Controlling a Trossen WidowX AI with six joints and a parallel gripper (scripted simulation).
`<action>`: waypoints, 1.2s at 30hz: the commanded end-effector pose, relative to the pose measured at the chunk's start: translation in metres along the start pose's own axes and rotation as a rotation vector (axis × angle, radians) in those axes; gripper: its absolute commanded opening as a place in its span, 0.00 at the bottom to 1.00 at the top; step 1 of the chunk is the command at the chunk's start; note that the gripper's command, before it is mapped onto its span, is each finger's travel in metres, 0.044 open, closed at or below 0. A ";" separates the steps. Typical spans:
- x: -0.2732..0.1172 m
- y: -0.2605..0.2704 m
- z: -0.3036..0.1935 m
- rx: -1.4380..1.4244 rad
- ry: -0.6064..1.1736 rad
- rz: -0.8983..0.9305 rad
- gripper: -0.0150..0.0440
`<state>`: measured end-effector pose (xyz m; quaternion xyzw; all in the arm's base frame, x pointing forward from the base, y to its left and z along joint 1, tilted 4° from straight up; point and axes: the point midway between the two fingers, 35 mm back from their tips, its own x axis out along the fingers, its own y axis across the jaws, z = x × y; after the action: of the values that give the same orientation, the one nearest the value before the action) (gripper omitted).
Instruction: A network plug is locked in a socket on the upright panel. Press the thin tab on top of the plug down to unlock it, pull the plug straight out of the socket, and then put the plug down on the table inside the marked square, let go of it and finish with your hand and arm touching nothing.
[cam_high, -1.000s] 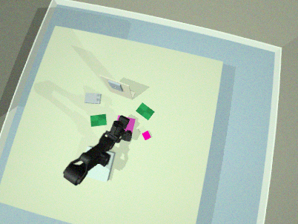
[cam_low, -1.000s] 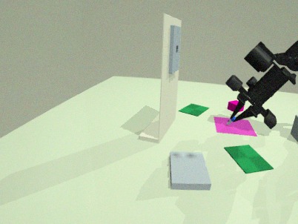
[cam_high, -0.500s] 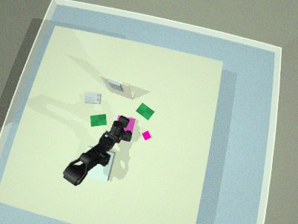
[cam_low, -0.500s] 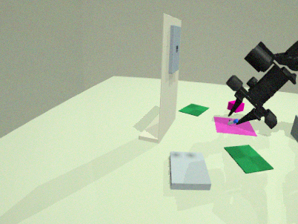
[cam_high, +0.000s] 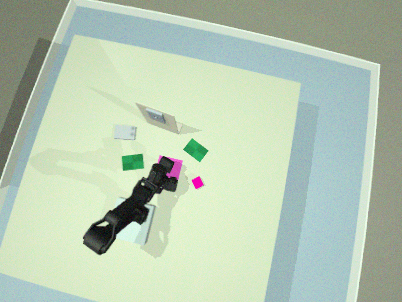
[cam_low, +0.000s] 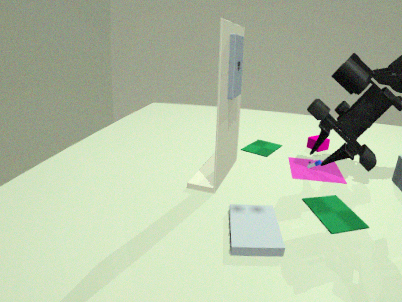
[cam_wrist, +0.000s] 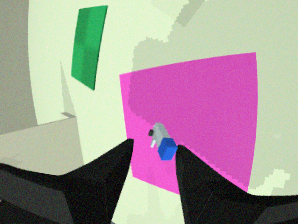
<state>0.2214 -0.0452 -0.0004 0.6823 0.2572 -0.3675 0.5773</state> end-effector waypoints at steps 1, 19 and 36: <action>-0.002 0.001 0.000 -0.003 0.004 0.005 0.52; -0.012 0.001 0.000 -0.002 0.003 0.003 0.52; -0.021 0.002 0.001 -0.002 0.002 0.002 0.52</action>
<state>0.2092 -0.0446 0.0140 0.6815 0.2585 -0.3700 0.5760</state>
